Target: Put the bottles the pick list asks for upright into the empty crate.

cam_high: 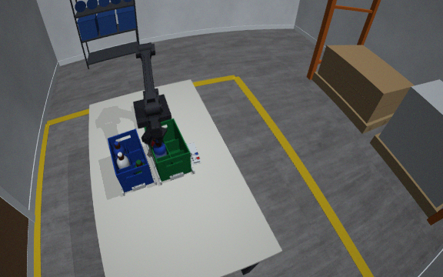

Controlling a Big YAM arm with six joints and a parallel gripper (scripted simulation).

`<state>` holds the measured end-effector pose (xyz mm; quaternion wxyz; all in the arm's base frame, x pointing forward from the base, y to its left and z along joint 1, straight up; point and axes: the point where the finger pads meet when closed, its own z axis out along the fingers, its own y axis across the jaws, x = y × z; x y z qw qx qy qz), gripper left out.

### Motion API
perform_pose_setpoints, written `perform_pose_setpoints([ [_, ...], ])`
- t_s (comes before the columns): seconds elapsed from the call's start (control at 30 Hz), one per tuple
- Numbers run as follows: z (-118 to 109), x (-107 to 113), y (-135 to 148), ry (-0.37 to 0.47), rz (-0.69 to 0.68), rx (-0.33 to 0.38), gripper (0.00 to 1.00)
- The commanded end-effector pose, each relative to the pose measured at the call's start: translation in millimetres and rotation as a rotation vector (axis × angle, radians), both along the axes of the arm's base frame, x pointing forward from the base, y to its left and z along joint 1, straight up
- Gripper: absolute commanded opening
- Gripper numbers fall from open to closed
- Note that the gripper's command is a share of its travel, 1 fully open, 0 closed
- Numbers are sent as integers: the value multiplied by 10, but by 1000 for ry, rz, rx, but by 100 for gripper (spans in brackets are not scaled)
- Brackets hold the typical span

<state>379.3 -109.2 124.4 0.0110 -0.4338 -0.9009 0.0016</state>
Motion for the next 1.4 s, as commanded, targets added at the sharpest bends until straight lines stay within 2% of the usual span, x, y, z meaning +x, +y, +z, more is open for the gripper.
perform_pose_setpoints([
  [0.0,334,263,-47,-78,4,-22,0],
  [0.1,394,270,-48,-91,4,-26,0],
  [0.2,335,285,-53,-74,4,-21,0],
  [0.57,349,341,-62,-76,4,-22,0],
  [0.6,424,337,-62,-93,4,-26,0],
  [0.77,433,347,-66,-92,3,-26,0],
  [1.37,336,413,-86,-100,2,-28,0],
])
